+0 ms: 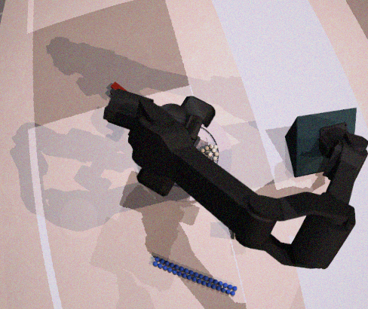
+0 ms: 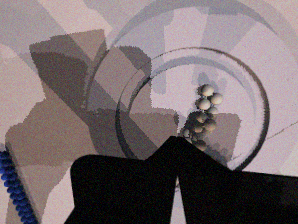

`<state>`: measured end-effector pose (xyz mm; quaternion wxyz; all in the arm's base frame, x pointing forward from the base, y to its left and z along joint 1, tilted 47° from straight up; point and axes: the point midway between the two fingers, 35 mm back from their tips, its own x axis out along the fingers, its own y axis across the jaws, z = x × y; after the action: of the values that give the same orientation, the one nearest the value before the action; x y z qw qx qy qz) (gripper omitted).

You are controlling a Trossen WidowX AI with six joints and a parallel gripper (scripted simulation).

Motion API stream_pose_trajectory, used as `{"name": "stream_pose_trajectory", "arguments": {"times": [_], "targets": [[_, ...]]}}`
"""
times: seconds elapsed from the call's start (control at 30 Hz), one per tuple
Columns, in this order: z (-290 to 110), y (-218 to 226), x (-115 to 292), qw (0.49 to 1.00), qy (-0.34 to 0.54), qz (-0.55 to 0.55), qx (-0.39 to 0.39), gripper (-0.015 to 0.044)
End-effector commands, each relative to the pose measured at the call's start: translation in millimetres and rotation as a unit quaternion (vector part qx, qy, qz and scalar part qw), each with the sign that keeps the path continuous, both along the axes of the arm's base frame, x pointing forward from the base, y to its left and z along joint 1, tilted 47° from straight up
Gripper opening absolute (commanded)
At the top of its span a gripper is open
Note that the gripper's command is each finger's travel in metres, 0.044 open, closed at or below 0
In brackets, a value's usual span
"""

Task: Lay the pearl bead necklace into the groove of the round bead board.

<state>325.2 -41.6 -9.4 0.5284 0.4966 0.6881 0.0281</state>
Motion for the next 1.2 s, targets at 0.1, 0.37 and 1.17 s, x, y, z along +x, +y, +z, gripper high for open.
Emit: {"name": "stream_pose_trajectory", "arguments": {"times": [0.1, 0.37, 1.17], "targets": [[11, 9, 19, 1.0, 0.0, -0.003, 0.003, 0.0], [18, 15, 30, 1.0, -0.001, -0.003, 0.004, 0.0], [4, 29, 31, 1.0, -0.002, 0.001, 0.001, 0.021]]}}
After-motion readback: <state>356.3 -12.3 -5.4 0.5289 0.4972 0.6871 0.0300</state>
